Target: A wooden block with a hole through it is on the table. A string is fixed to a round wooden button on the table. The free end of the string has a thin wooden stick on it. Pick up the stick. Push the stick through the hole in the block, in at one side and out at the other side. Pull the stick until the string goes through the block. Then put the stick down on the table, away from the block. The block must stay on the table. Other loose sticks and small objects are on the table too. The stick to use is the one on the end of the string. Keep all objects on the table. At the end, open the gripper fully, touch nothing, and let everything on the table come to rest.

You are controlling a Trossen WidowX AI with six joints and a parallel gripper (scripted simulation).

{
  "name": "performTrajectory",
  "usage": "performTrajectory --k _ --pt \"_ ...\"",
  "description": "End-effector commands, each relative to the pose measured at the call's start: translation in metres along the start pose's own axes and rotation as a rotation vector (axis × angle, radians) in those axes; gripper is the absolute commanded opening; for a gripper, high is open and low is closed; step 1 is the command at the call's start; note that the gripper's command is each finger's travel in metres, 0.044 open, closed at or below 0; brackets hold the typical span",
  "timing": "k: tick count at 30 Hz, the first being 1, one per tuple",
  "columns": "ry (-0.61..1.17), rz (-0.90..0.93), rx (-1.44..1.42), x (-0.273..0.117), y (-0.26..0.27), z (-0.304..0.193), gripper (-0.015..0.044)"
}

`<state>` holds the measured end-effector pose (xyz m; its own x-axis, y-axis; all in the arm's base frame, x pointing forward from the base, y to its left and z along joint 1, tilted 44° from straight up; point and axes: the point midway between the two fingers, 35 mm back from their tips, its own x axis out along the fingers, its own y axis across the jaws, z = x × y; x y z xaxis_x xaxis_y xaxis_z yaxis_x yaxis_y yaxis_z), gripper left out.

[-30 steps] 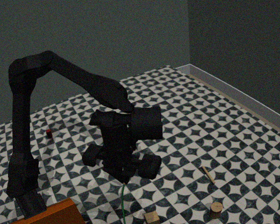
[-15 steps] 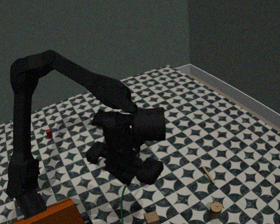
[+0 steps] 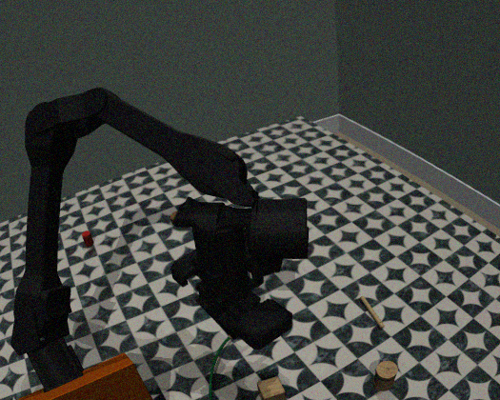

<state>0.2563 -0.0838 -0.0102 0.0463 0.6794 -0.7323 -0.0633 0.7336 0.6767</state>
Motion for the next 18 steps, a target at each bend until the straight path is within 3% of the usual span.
performTrajectory --k 1,18 --pt "0.015 -0.003 0.1 0.0 -0.006 -0.001 0.0" --pt "0.043 -0.016 0.511 -0.002 -0.028 -0.005 0.0"
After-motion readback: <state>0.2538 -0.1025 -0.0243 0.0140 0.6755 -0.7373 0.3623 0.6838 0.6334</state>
